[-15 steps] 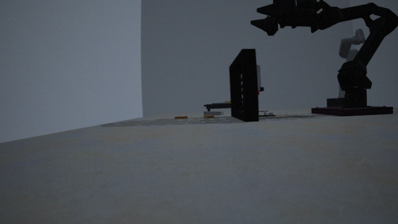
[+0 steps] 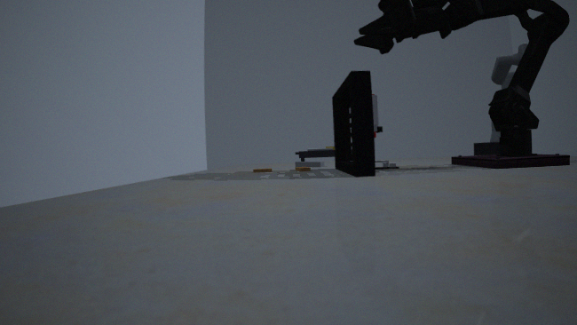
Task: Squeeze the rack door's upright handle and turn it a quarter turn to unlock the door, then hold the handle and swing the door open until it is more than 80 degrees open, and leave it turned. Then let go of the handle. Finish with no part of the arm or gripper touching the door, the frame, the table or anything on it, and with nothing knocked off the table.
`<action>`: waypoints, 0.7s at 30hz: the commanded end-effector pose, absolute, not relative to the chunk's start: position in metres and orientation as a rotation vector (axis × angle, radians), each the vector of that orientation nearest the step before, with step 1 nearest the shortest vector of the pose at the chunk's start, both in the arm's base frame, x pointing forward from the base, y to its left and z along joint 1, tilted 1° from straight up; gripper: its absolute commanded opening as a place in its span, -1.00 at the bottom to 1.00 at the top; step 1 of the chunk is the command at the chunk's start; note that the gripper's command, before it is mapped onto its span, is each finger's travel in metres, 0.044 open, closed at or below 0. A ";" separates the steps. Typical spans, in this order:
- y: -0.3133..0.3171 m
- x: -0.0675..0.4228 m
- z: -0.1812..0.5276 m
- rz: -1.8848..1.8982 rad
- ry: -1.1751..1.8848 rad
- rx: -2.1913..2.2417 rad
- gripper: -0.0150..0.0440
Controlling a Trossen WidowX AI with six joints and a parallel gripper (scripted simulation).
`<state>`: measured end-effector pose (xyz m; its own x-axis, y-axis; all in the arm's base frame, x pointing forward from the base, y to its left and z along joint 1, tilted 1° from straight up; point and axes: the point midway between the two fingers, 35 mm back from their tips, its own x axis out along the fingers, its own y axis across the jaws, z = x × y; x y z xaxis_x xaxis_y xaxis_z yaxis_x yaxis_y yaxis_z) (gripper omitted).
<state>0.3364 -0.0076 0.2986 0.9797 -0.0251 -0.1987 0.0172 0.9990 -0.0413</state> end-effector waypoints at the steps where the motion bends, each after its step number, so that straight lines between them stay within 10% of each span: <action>1: -0.012 0.343 0.296 -0.027 0.269 -0.055 0.51; 21: -0.040 0.358 0.267 -0.047 0.677 -0.114 0.51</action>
